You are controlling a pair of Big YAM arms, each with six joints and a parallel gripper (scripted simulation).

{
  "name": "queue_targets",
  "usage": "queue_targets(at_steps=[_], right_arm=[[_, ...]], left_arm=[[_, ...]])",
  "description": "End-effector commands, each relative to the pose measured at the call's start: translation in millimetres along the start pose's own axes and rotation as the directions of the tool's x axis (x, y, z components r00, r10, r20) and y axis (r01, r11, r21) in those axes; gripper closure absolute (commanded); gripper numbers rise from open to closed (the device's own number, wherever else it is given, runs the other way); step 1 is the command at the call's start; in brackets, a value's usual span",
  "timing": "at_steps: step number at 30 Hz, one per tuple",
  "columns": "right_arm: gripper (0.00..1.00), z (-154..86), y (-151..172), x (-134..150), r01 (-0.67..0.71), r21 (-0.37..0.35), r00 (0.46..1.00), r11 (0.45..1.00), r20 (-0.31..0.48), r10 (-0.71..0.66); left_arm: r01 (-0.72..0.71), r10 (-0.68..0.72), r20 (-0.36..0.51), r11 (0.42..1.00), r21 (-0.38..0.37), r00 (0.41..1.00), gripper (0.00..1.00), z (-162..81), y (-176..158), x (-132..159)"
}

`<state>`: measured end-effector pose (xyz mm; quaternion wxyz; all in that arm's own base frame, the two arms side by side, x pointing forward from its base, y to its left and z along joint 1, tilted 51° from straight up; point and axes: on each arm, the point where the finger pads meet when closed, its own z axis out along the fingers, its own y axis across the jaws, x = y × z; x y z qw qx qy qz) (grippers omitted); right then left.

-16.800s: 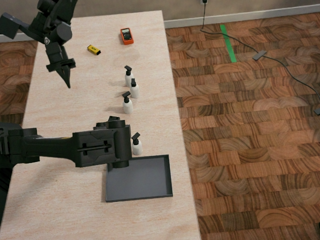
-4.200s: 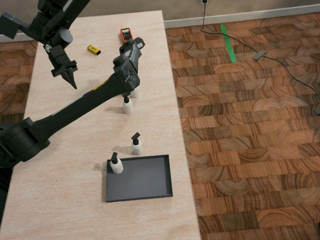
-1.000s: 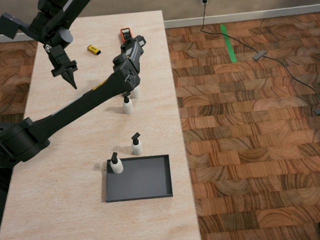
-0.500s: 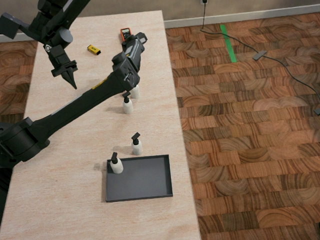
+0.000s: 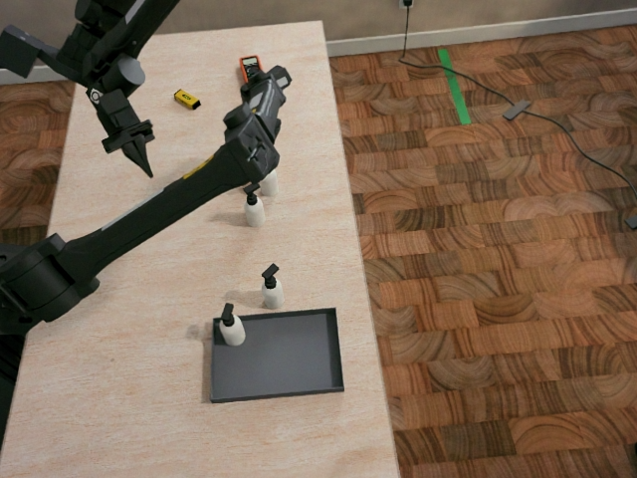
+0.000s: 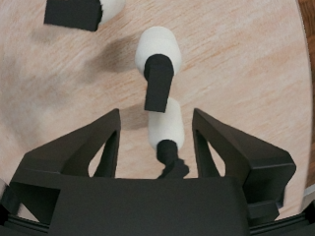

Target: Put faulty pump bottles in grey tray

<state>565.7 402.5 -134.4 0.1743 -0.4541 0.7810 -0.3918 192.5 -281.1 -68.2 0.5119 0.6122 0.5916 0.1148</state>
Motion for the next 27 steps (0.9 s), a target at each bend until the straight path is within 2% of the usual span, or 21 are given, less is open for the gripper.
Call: queue_targets(at_steps=[1, 3, 10, 13, 22, 27], right_arm=[[0.49, -9, -11, -7, -0.171, 0.001, 0.985, 0.985, 0.02, 0.171], [0.49, -8, -20, -6, -0.196, 0.002, 0.98, 0.981, 0.02, 0.196], [0.49, -2, -15, -4, -0.166, 0.002, 0.986, 0.986, 0.012, 0.166], [0.49, 16, -7, -1, -0.161, 0.0, 0.987, 0.987, -0.002, 0.161], [0.49, 29, -8, -1, -0.15, -0.001, 0.989, 0.989, -0.002, 0.15], [0.49, 26, -20, -6, -0.165, 0.003, 0.986, 0.986, 0.01, 0.165]], left_arm=[[0.003, -0.003, 0.023, 1.0, -0.007, 1.0, 1.0, 1, 1, -7], [0.003, -0.003, 0.023, 1.0, -0.007, 1.0, 1.0, 1, 1, -7], [0.003, -0.003, 0.023, 1.0, -0.007, 1.0, 1.0, 1, 1, -7], [0.003, -0.003, 0.023, 1.0, -0.007, 1.0, 1.0, 1, 1, -7], [0.003, -0.003, 0.023, 1.0, -0.007, 1.0, 1.0, 1, 1, -7], [0.003, -0.003, 0.023, 1.0, -0.007, 1.0, 1.0, 1, 1, -7]])
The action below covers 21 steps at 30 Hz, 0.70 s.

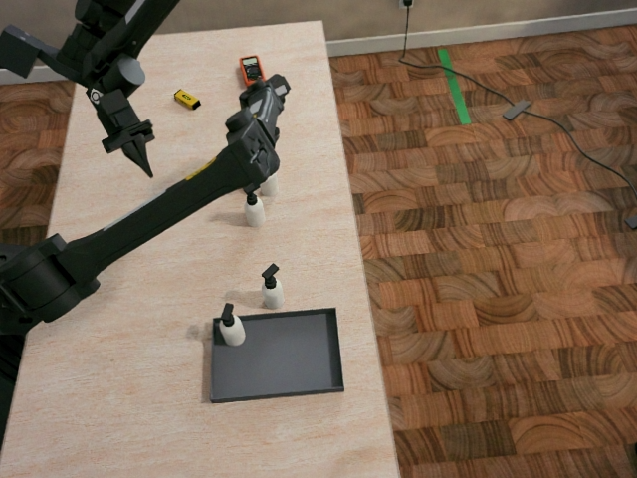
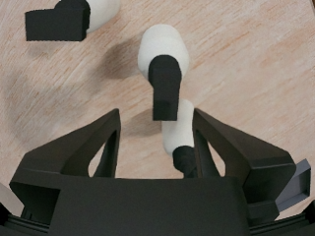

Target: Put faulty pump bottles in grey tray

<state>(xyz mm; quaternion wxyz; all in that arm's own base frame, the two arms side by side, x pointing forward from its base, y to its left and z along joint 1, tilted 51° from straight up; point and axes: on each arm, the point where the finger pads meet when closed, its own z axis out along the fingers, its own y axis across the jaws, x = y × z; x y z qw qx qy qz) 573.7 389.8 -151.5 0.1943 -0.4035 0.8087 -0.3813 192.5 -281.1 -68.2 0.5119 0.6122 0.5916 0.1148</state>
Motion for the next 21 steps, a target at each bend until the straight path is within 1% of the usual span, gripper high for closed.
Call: queue_targets(at_steps=[1, 3, 14, 16, 17, 18, 21], right_arm=[[0.49, 6, -23, -13, -0.042, 0.004, 0.999, 0.999, 0.018, 0.041], [0.49, 17, -12, -8, -0.027, 0.001, 1.0, 1.0, 0.007, 0.027], [0.49, 33, -12, -8, -0.027, 0.001, 1.0, 1.0, 0.007, 0.027], [0.49, 33, -12, -8, -0.027, 0.001, 1.0, 1.0, 0.007, 0.027], [0.49, 27, -24, -14, -0.042, 0.005, 0.999, 0.999, 0.019, 0.042], [0.49, 28, -24, -14, -0.042, 0.005, 0.999, 0.999, 0.019, 0.042], [0.49, 41, -12, -8, -0.027, 0.001, 1.0, 1.0, 0.007, 0.027]], left_arm=[[0.003, -0.003, 0.023, 1.0, -0.007, 1.0, 1.0, 1, 1, -7], [0.003, -0.003, 0.023, 1.0, -0.007, 1.0, 1.0, 1, 1, -7], [0.003, -0.003, 0.023, 1.0, -0.007, 1.0, 1.0, 1, 1, -7], [0.003, -0.003, 0.023, 1.0, -0.007, 1.0, 1.0, 1, 1, -7], [0.003, -0.003, 0.023, 1.0, -0.007, 1.0, 1.0, 1, 1, -7], [0.003, -0.003, 0.023, 1.0, -0.007, 1.0, 1.0, 1, 1, -7], [0.003, -0.003, 0.023, 1.0, -0.007, 1.0, 1.0, 1, 1, -7]])
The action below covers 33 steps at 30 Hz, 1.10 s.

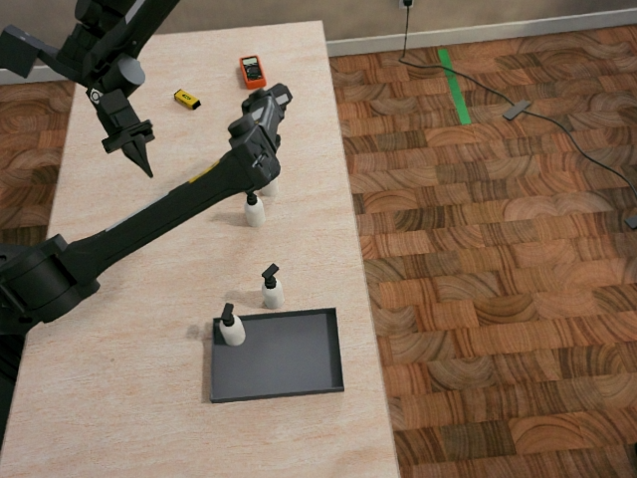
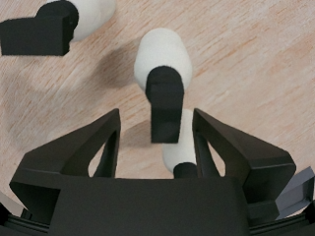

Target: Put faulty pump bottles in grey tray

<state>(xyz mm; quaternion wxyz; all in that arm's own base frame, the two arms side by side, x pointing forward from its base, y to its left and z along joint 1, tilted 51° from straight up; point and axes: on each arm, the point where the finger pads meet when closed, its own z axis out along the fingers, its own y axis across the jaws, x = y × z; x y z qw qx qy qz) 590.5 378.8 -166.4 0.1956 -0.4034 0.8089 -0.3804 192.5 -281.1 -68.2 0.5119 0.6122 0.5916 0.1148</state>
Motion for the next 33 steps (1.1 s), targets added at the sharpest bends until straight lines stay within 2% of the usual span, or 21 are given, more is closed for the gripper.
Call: queue_targets(at_steps=[1, 10, 12, 13, 16, 24, 27, 33], right_arm=[[0.49, 17, -11, -7, -0.025, 0.002, 1.0, 1.0, 0.004, 0.025], [0.49, 31, -11, -7, -0.025, 0.002, 1.0, 1.0, 0.004, 0.025], [0.49, 31, -11, -7, -0.025, 0.002, 1.0, 1.0, 0.004, 0.025], [0.49, 24, -23, -12, -0.04, 0.006, 0.999, 0.999, 0.016, 0.04], [0.49, 37, -11, -6, -0.025, 0.002, 1.0, 1.0, 0.004, 0.025], [0.49, 49, -11, -6, -0.025, 0.002, 1.0, 1.0, 0.004, 0.025], [0.49, 41, -23, -12, -0.04, 0.007, 0.999, 0.999, 0.016, 0.04], [0.49, 41, -23, -12, -0.045, 0.007, 0.999, 0.999, 0.016, 0.045]], left_arm=[[0.003, -0.003, 0.023, 1.0, -0.007, 1.0, 1.0, 1, 1, -7], [0.003, -0.003, 0.023, 1.0, -0.007, 1.0, 1.0, 1, 1, -7], [0.003, -0.003, 0.023, 1.0, -0.007, 1.0, 1.0, 1, 1, -7], [0.003, -0.003, 0.023, 1.0, -0.007, 1.0, 1.0, 1, 1, -7], [0.003, -0.003, 0.023, 1.0, -0.007, 1.0, 1.0, 1, 1, -7], [0.003, -0.003, 0.023, 1.0, -0.007, 1.0, 1.0, 1, 1, -7], [0.003, -0.003, 0.023, 1.0, -0.007, 1.0, 1.0, 1, 1, -7], [0.003, -0.003, 0.023, 1.0, -0.007, 1.0, 1.0, 1, 1, -7]])
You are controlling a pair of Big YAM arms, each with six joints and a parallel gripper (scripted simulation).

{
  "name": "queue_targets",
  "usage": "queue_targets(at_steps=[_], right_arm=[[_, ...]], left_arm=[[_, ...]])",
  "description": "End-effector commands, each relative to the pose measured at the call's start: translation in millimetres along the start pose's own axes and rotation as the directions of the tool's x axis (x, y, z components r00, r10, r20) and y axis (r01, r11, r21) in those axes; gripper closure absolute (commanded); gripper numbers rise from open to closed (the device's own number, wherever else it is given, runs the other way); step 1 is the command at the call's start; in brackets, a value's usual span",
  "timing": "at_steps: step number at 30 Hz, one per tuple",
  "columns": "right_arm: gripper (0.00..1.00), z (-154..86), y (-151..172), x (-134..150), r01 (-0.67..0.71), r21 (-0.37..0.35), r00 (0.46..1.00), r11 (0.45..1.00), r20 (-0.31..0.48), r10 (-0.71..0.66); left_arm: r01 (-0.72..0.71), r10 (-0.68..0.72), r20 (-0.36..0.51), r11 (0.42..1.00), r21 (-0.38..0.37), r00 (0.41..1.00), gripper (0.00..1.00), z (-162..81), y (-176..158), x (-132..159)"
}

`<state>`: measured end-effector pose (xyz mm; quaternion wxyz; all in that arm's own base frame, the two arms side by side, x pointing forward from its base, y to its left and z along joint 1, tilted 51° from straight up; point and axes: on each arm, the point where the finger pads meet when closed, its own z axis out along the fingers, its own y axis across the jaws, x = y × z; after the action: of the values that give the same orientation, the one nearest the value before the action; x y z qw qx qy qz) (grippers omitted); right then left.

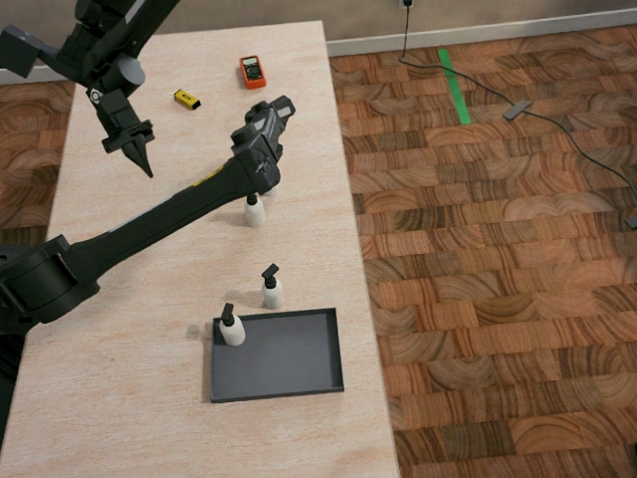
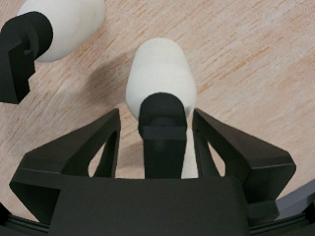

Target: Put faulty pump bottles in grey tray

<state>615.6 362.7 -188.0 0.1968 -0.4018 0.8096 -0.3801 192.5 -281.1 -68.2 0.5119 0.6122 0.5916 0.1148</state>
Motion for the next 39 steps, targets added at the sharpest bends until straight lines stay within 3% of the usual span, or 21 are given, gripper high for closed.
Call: queue_targets(at_steps=[1, 9, 15, 16, 25, 27, 31, 33, 39], right_arm=[[0.49, 4, -21, -11, -0.041, 0.006, 0.999, 0.999, 0.015, 0.041], [0.62, 5, -15, -5, -0.033, 0.004, 0.999, 0.999, 0.009, 0.033], [0.66, 3, -13, -5, -0.034, 0.004, 0.999, 0.999, 0.011, 0.034], [0.66, -13, -14, -15, -0.036, 0.006, 0.999, 0.999, 0.037, 0.036], [0.79, -12, -9, -9, -0.033, 0.004, 0.999, 0.999, 0.03, 0.033], [1.0, -9, -7, -11, -0.034, 0.005, 0.999, 0.999, 0.031, 0.033], [1.0, -10, -7, -10, -0.033, 0.005, 0.999, 0.999, 0.032, 0.033], [0.78, -18, -8, -11, -0.033, 0.005, 0.999, 0.999, 0.034, 0.032], [0.78, -62, 2, -10, -0.01, 0.005, 0.999, 1.0, 0.037, 0.009]], left_arm=[[0.003, -0.003, 0.023, 1.0, -0.007, 1.0, 1.0, 1, 1, -7], [0.003, -0.003, 0.023, 1.0, -0.007, 1.0, 1.0, 1, 1, -7], [0.003, -0.003, 0.023, 1.0, -0.007, 1.0, 1.0, 1, 1, -7], [0.003, -0.003, 0.023, 1.0, -0.007, 1.0, 1.0, 1, 1, -7], [0.003, -0.003, 0.023, 1.0, -0.007, 1.0, 1.0, 1, 1, -7], [0.003, -0.003, 0.023, 1.0, -0.007, 1.0, 1.0, 1, 1, -7], [0.003, -0.003, 0.023, 1.0, -0.007, 1.0, 1.0, 1, 1, -7], [0.003, -0.003, 0.023, 1.0, -0.007, 1.0, 1.0, 1, 1, -7], [0.003, -0.003, 0.023, 1.0, -0.007, 1.0, 1.0, 1, 1, -7]])
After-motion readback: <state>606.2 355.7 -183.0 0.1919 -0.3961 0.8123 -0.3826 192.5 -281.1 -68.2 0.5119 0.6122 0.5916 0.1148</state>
